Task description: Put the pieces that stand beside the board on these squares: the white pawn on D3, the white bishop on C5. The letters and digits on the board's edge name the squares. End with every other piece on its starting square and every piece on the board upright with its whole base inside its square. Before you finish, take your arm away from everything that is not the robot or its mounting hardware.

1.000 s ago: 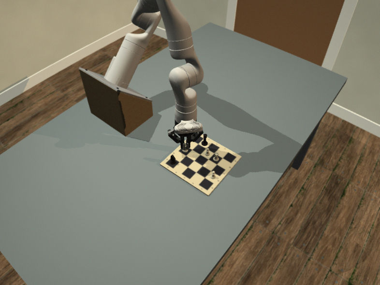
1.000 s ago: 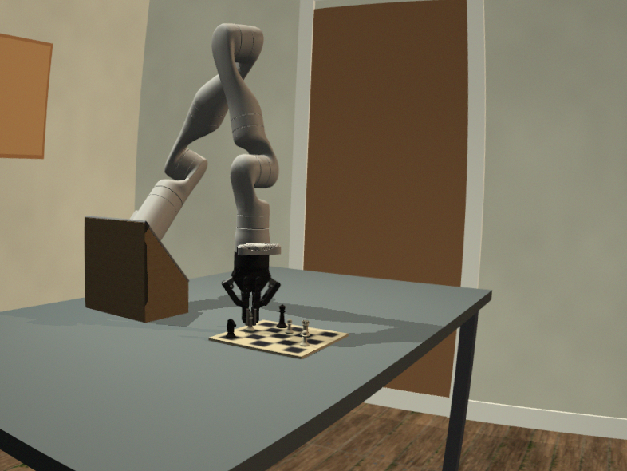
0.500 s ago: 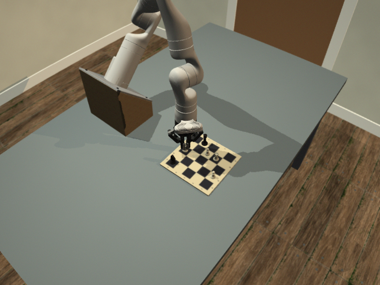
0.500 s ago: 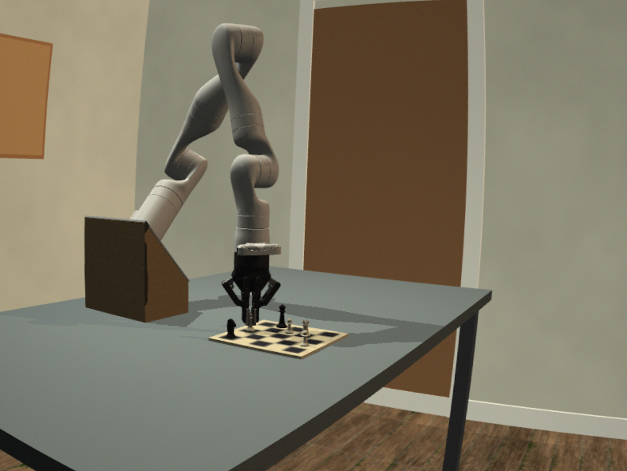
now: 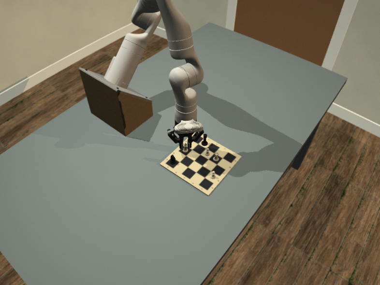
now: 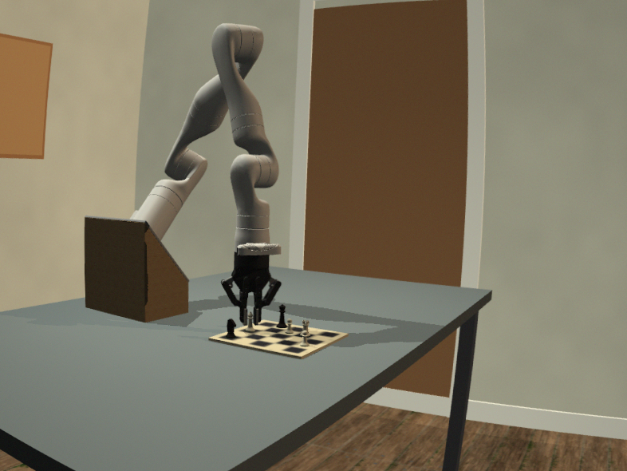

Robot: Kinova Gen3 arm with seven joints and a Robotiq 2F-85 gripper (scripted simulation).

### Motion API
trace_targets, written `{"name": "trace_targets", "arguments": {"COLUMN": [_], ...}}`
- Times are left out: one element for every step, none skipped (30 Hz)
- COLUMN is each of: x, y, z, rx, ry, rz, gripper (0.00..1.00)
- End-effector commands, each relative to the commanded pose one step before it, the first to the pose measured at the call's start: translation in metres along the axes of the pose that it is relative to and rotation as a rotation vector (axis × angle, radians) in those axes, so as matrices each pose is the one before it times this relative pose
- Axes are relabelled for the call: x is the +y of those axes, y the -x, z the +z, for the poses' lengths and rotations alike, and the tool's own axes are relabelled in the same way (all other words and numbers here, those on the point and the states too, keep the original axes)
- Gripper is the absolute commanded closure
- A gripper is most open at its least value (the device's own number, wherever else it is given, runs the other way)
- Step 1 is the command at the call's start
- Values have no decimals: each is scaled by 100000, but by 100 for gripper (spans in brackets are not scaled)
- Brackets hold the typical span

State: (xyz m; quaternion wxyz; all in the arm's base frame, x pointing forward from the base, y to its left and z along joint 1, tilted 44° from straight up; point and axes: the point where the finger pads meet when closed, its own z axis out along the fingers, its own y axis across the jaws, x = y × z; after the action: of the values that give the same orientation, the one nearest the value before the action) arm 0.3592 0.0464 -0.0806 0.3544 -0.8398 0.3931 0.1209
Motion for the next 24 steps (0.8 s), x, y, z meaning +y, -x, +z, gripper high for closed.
{"name": "trace_targets", "arguments": {"x": [-9,0,0,0,0,0,0,0,0,0,0,0,0,0,0,0,0,0,0,0,0,0,0,0], "y": [-56,0,0,0,0,0,0,0,0,0,0,0,0,0,0,0,0,0,0,0,0,1,-1,0], "z": [-56,0,0,0,0,0,0,0,0,0,0,0,0,0,-3,-21,-54,0,0,-97,-149,-205,-262,-320], "rx": [156,0,0,0,0,0,0,0,0,0,0,0,0,0,0,0,0,0,0,0,0,0,0,0], "ry": [-33,0,0,0,0,0,0,0,0,0,0,0,0,0,0,0,0,0,0,0,0,0,0,0], "rz": [8,0,0,0,0,0,0,0,0,0,0,0,0,0,0,0,0,0,0,0,0,-1,1,0], "gripper": [78,78,71,71,71,63,63,63,63,63,63,63,63,63,63,63,63,63,63,63,63,63,63,63]}}
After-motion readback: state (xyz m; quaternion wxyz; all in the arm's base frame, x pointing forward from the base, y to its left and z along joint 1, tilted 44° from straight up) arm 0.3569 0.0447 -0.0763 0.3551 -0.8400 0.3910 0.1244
